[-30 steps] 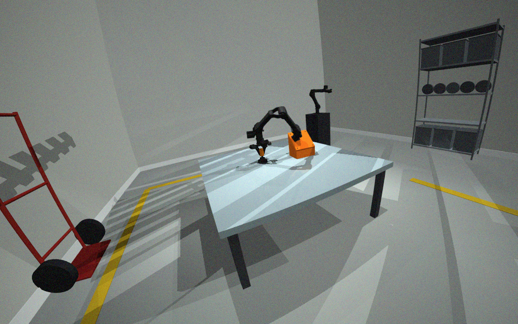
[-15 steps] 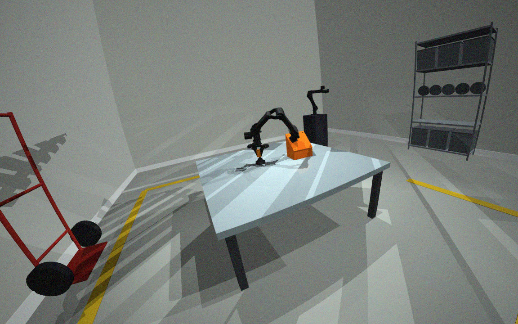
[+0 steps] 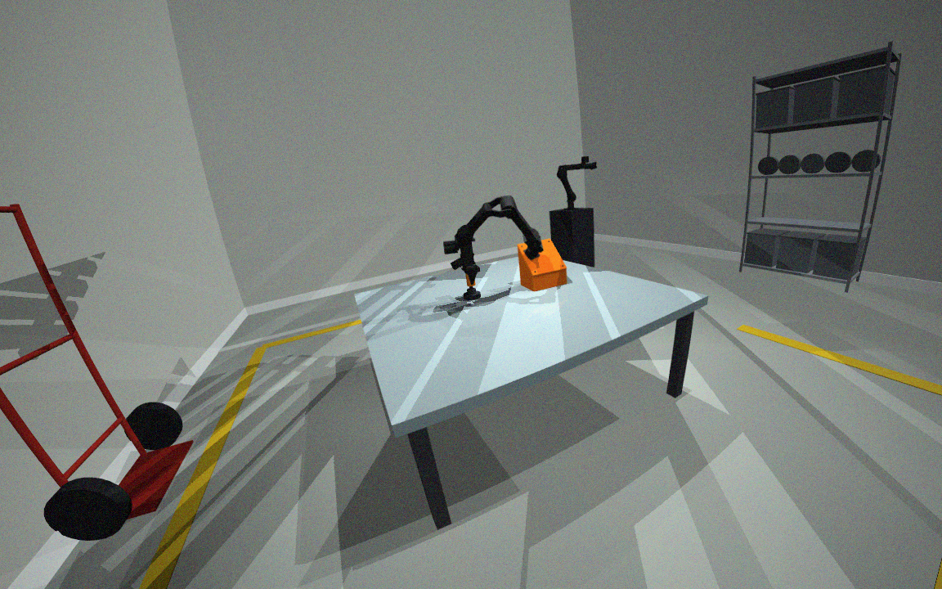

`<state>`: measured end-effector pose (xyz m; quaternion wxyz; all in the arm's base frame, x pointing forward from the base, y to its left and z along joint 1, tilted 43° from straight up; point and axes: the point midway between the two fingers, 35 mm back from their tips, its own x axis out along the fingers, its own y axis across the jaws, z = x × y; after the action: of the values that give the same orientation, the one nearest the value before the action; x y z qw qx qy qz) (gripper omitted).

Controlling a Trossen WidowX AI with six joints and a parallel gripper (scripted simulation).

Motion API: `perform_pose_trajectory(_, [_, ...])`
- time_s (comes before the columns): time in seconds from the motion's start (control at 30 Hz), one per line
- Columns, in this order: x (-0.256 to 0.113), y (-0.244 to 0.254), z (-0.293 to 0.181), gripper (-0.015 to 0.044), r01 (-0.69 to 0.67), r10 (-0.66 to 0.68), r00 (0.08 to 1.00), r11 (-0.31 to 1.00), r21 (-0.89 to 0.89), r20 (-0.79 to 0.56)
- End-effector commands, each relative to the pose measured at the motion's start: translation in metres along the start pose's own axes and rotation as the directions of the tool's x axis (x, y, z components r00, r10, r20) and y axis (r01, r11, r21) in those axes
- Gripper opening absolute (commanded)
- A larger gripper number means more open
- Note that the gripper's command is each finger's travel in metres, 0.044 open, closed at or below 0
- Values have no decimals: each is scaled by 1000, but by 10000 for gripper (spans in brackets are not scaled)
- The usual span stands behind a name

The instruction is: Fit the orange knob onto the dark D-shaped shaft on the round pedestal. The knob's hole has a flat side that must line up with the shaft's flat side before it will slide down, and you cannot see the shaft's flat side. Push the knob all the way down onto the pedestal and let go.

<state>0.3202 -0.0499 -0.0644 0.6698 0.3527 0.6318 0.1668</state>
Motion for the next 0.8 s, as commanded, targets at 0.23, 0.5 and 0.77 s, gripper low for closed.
perform_pose_trajectory(0.23, [-3, 1, -2, 0, 2, -2, 1000, 999, 46, 7])
perform_pose_trajectory(0.5, [-1, 1, 1, 0, 2, -2, 1000, 999, 46, 8])
perform_pose_trajectory(0.77, [-3, -1, 5, 0, 2, -2, 1000, 999, 46, 8])
